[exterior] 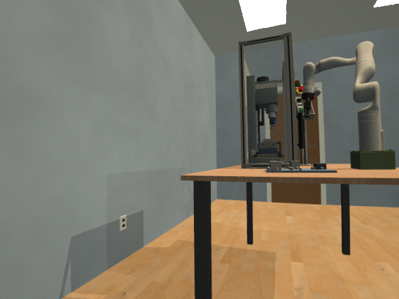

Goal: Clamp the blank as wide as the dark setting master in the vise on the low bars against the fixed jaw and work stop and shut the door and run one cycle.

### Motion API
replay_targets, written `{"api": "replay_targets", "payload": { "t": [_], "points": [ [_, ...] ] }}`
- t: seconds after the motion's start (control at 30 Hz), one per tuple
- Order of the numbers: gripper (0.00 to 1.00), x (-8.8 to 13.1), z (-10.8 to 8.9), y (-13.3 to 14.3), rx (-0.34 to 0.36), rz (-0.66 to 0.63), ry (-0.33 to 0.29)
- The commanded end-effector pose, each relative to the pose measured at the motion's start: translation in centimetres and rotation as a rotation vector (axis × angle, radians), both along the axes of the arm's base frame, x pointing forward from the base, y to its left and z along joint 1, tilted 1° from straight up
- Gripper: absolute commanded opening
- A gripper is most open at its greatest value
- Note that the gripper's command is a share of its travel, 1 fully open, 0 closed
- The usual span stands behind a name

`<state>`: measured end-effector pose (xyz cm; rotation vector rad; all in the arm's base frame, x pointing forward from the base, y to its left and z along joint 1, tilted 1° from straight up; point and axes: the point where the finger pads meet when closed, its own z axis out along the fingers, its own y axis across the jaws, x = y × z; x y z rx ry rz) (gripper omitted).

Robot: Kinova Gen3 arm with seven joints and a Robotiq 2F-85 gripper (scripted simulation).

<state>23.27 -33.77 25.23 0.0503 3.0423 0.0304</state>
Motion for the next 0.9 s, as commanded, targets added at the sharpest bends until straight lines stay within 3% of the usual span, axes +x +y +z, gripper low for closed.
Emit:
{"api": "replay_targets", "payload": {
  "t": [0.0,0.33,0.5,0.87],
  "points": [
    [0.8,1.7,0.2,0.0,-0.011,0.008,-0.007],
    [0.8,1.7,0.2,0.0,-0.011,0.008,-0.007],
    [0.8,3.8,0.2,-0.1,-0.011,0.008,-0.007],
    [0.8,3.8,0.2,-0.1,-0.011,0.008,-0.007]
  ]
}}
